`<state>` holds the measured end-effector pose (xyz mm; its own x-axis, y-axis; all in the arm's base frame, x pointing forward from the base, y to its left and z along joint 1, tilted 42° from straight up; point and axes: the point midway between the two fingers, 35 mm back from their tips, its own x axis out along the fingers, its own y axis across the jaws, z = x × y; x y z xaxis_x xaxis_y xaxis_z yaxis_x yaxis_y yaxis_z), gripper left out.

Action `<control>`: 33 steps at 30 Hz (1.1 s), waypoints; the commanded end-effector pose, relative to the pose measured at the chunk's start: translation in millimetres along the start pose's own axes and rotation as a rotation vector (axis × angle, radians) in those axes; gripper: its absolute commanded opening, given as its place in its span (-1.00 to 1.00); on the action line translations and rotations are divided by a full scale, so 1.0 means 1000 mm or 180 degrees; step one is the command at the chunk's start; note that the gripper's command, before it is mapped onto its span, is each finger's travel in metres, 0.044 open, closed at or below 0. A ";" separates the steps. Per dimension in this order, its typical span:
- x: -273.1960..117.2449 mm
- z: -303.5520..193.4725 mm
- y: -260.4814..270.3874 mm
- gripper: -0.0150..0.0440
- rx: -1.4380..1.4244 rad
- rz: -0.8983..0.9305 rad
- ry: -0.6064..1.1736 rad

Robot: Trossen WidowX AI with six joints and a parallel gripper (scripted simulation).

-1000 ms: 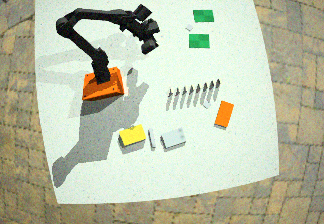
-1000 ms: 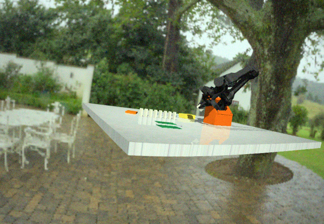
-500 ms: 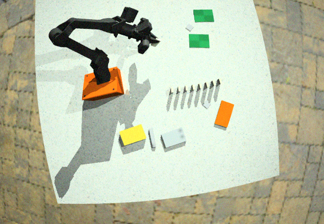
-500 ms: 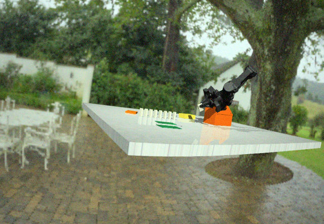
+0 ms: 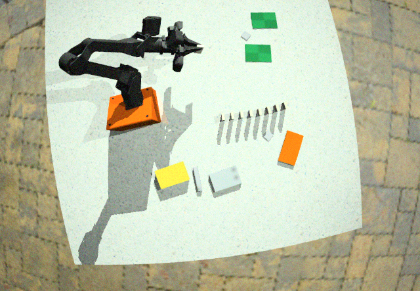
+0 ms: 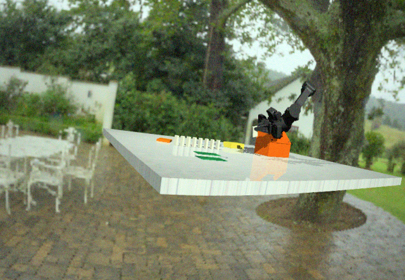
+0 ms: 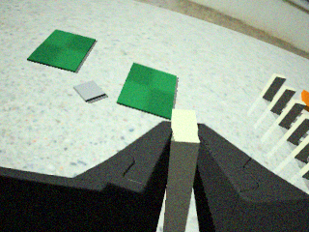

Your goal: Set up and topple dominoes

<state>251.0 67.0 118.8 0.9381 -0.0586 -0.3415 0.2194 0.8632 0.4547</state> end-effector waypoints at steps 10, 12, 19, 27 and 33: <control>-0.024 0.006 -0.006 -0.40 0.0831 0.0265 -0.0621; -0.025 0.007 -0.007 -0.40 0.0877 0.0280 -0.0648; -0.025 0.007 -0.007 -0.40 0.0877 0.0280 -0.0648; -0.025 0.007 -0.007 -0.40 0.0877 0.0280 -0.0648; -0.024 0.006 -0.006 -0.40 0.0874 0.0279 -0.0645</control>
<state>228.1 60.3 129.2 0.9852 -0.1065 -0.1342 0.1700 0.7064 0.6871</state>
